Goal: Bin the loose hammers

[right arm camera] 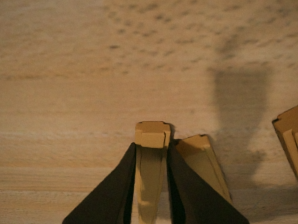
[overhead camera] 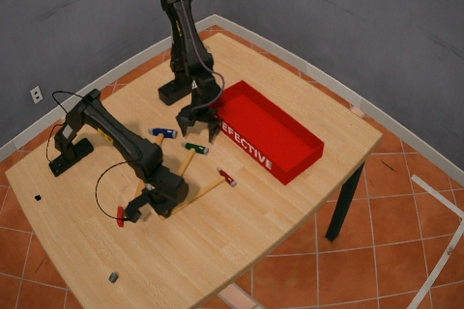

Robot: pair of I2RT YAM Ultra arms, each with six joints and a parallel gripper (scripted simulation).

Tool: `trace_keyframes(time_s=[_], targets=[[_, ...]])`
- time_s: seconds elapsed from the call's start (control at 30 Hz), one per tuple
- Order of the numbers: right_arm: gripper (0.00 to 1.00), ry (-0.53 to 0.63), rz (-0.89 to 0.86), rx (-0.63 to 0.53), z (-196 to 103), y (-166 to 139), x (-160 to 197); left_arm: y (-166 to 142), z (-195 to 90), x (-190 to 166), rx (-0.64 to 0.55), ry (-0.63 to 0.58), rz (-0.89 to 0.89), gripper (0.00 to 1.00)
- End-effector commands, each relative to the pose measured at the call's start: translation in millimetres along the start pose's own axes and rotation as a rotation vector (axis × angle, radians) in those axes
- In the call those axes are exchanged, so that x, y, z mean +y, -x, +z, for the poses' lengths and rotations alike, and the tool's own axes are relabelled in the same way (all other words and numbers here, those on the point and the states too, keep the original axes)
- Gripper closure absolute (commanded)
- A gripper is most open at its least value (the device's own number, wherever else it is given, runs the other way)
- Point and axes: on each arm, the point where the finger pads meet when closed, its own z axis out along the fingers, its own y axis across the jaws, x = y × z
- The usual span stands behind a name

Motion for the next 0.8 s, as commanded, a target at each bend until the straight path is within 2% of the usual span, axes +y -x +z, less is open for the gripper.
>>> trace_keyframes(time_s=[0.0,0.1,0.13,0.3,0.33,0.53,0.77], targets=[[0.82,0.002,0.006,-0.022,-3,10,-2,11,-7,14,-0.039,0.054,-0.011,0.23],[0.82,0.002,0.006,-0.022,-3,10,-2,18,-8,39,-0.024,0.138,-0.069,0.57],[0.82,0.002,0.006,-0.022,-3,10,-2,24,-8,48,-0.023,0.171,-0.088,0.63],[0.82,0.002,0.006,-0.022,-3,10,-2,54,-9,104,0.007,0.297,-0.283,0.63],[0.82,0.002,0.006,-0.022,-3,10,-2,52,-4,106,0.045,0.289,-0.327,0.63],[0.82,0.002,0.006,-0.022,-3,10,-2,67,3,122,0.107,0.278,-0.456,0.63],[0.82,0.002,0.006,-0.022,-3,10,-2,63,24,127,0.298,0.222,-0.673,0.63]])
